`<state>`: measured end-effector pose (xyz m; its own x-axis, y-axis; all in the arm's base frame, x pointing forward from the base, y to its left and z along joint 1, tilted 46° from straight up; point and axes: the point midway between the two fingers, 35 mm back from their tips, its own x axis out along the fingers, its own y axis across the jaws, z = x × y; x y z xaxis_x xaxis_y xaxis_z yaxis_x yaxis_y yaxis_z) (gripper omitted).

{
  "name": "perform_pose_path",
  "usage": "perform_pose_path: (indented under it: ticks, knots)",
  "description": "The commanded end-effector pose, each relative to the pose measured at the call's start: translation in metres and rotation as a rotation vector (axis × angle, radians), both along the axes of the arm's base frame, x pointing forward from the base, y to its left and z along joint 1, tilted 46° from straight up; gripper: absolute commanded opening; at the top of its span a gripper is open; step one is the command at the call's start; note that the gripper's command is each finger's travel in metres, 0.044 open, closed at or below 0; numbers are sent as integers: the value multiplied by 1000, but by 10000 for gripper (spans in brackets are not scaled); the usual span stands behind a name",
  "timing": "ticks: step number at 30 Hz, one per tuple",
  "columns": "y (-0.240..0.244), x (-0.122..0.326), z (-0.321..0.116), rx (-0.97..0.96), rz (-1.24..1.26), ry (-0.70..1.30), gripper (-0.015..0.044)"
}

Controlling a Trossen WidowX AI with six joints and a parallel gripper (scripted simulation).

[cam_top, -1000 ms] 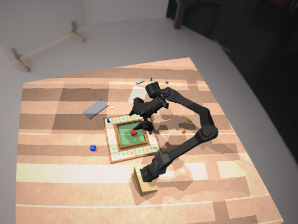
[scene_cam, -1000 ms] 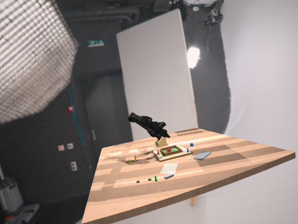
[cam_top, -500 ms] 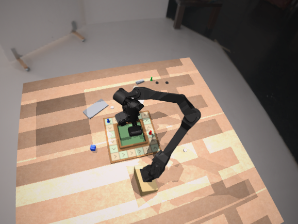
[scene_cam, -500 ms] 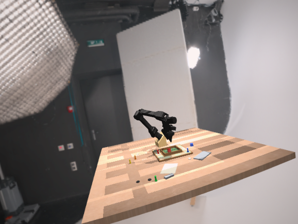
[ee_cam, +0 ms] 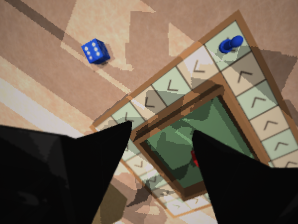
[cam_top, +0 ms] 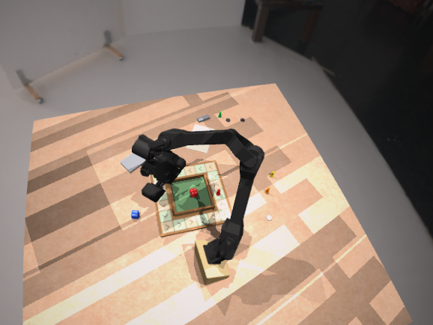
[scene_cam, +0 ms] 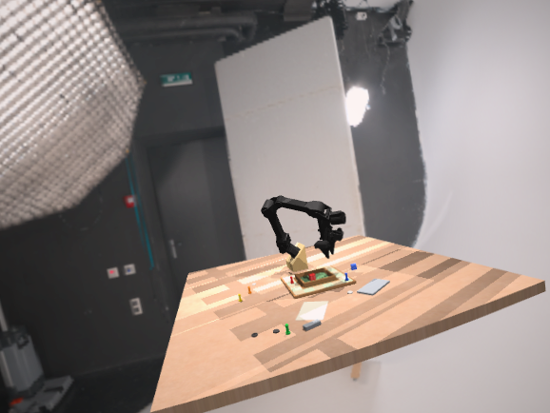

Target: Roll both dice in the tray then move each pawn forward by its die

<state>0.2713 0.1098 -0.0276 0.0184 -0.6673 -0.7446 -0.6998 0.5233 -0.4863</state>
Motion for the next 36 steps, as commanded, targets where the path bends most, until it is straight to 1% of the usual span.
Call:
perform_pose_path:
  ticks: [1,10,12,25,36]
  knots:
    - [40,-13,-55,0,-375,-356,275]
    - [64,-30,-104,-3,-714,-699,275]
    - [67,-33,-111,-2,-763,-751,275]
    - [69,-31,-113,-2,-767,-755,275]
    - [50,-28,-134,-3,-766,-756,275]
